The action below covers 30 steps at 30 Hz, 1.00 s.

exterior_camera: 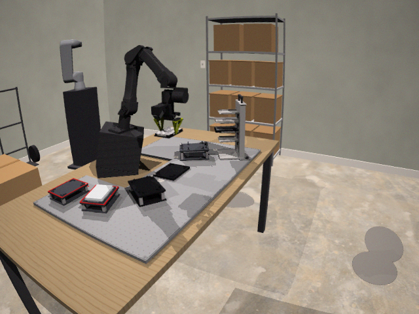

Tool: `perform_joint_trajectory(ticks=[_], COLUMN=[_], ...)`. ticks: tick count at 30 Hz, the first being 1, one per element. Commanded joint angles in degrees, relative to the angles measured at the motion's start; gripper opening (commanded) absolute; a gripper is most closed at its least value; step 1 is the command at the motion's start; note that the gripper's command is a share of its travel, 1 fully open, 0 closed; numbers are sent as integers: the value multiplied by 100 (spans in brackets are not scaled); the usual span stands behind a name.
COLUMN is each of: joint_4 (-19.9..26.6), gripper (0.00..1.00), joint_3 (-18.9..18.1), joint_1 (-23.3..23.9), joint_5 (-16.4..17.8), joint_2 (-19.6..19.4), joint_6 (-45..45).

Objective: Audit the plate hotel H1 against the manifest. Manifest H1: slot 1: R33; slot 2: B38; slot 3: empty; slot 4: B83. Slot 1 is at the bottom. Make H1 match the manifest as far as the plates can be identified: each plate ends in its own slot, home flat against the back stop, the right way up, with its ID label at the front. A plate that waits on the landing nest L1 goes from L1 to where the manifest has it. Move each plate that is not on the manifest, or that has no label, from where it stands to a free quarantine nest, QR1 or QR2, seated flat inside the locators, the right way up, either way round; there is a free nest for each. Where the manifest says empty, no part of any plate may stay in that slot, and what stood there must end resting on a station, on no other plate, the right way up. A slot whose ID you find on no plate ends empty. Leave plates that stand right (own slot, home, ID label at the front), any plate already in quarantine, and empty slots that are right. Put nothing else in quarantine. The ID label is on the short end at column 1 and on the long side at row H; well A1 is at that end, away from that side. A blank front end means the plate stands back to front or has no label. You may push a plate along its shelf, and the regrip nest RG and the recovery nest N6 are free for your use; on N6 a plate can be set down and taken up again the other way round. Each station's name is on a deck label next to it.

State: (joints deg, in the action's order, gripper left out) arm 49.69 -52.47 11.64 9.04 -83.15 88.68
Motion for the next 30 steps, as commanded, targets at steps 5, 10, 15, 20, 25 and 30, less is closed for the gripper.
perform_joint_trajectory(ticks=[5,10,15,20,25,30], joint_4=[-617,-818,-1157,-1496,-1699,-2042], gripper=[86,86,86,86,86,86], joint_3=[274,358,502,622,579,792], joint_1=[-96,-130,-158,-209,-189,-274], joint_5=[-71,-76,-83,-91,-96,-104], joint_2=[-297,-411,-600,-814,-953,-1181], joint_6=[110,135,175,214,238,278])
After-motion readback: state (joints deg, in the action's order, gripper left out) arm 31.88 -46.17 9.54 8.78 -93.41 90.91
